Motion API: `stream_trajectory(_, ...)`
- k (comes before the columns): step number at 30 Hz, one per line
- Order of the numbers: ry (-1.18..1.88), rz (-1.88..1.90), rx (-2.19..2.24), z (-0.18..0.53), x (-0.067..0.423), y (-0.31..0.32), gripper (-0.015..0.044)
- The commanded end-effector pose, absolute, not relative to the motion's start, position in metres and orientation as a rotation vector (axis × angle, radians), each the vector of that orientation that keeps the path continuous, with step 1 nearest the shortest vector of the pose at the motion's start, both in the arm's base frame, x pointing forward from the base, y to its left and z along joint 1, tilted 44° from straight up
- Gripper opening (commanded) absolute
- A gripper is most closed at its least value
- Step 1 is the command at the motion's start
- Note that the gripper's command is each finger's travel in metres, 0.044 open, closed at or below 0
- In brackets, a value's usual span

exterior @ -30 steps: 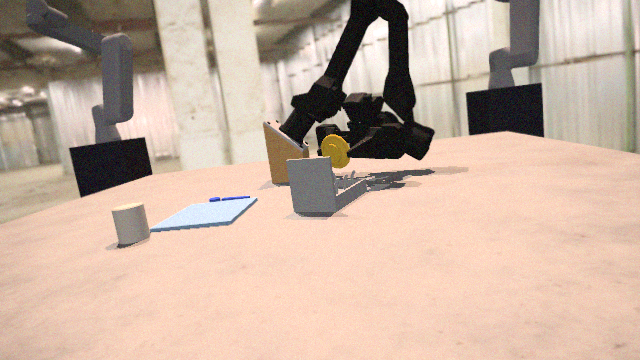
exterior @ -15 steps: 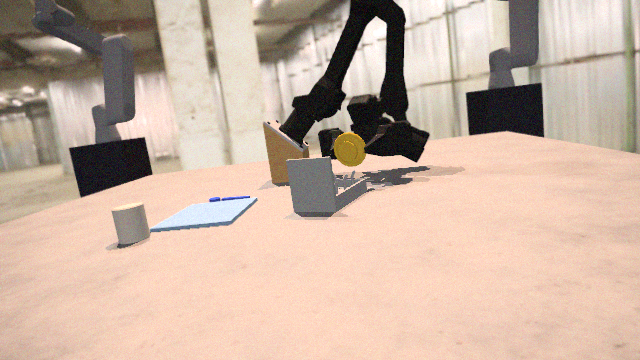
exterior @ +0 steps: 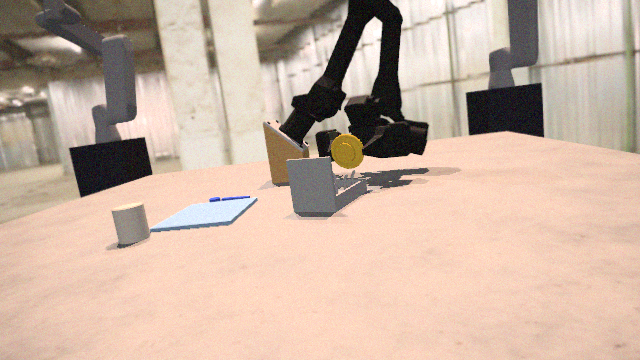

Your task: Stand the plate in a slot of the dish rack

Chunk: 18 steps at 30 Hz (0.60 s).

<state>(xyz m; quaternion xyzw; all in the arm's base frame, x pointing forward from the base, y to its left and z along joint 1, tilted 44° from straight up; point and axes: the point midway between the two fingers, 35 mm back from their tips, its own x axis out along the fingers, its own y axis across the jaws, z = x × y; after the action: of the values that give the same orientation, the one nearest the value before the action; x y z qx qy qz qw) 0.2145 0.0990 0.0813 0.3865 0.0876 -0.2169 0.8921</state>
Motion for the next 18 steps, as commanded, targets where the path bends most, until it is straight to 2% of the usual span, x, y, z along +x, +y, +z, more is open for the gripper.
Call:
stream_trajectory(1,0.183,-0.45,0.799,0.079,0.219,0.096,0.0)
stream_trajectory(18,0.176,-0.45,0.806,0.075,0.236,0.089,0.0)
